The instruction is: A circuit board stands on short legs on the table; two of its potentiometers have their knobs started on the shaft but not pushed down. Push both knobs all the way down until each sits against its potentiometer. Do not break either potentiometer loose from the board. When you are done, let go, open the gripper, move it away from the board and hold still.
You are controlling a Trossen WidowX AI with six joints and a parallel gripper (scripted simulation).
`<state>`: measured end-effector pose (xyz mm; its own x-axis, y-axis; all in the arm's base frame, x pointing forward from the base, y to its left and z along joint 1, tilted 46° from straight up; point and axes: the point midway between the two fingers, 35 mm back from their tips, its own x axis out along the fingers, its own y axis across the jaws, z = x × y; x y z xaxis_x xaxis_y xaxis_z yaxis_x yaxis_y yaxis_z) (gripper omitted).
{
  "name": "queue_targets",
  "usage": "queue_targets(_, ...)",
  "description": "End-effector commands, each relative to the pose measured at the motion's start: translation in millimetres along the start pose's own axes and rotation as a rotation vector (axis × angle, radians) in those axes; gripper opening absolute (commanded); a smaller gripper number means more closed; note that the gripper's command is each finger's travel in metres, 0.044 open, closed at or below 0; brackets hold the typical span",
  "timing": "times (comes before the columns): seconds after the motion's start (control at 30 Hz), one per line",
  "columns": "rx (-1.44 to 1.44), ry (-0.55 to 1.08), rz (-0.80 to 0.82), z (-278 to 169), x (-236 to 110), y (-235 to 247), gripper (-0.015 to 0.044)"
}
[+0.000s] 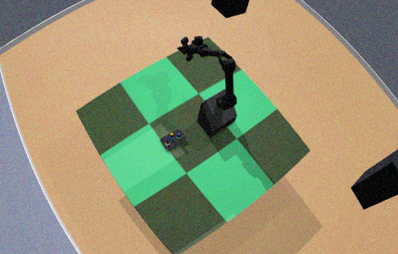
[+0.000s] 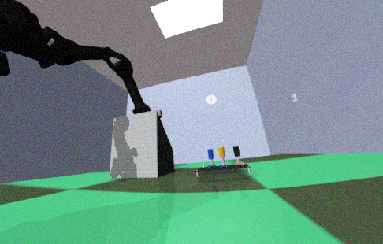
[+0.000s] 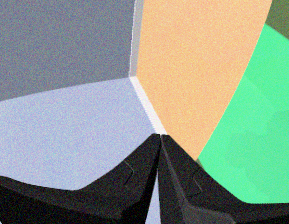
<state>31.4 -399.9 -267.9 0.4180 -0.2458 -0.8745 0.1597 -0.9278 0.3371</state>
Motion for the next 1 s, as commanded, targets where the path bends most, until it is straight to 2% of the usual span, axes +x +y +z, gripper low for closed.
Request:
queue_targets(0.0,-0.127,0.061,-0.056,-43,3,1,0.0000)
queue_targets(0.47,-0.544,0.253,-0.210,-174,0,-10,0.0000)
queue_targets(0.97,-0.979,0.482,-0.366,-303,-27,-64,0.0000)
